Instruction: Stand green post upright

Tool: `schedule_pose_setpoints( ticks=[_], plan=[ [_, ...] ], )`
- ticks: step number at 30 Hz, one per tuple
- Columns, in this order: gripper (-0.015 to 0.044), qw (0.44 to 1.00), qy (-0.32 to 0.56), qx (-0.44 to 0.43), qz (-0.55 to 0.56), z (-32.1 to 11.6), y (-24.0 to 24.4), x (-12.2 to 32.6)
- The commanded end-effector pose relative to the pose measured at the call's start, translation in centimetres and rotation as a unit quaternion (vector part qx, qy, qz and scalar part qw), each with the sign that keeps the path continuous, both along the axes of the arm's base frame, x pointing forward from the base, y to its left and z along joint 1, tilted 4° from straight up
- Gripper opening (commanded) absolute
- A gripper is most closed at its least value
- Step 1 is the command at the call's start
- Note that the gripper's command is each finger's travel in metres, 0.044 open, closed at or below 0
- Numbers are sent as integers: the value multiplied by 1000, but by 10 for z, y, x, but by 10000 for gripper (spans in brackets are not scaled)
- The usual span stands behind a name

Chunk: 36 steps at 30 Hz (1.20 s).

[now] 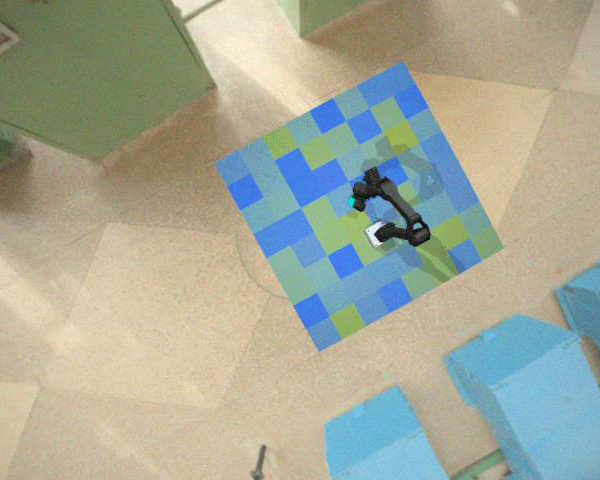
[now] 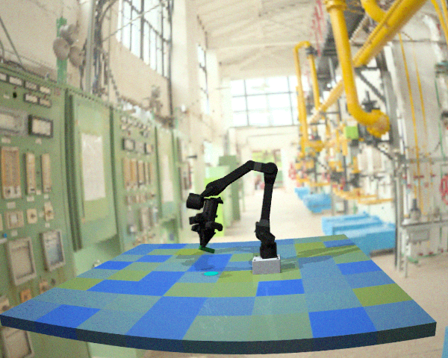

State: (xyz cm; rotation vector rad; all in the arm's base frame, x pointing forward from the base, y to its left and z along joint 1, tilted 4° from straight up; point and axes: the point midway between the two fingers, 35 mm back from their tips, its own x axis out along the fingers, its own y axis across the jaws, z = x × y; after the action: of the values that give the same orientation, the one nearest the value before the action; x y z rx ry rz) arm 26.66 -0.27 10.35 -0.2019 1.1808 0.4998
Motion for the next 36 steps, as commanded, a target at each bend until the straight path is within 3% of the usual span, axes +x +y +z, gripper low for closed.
schedule_pose_setpoints(
  ticks=[1,36],
  plan=[
    [23,1000,-13,13,-1,-1,0,0],
    [23,989,-114,95,-18,-5,-7,5]
  ],
)
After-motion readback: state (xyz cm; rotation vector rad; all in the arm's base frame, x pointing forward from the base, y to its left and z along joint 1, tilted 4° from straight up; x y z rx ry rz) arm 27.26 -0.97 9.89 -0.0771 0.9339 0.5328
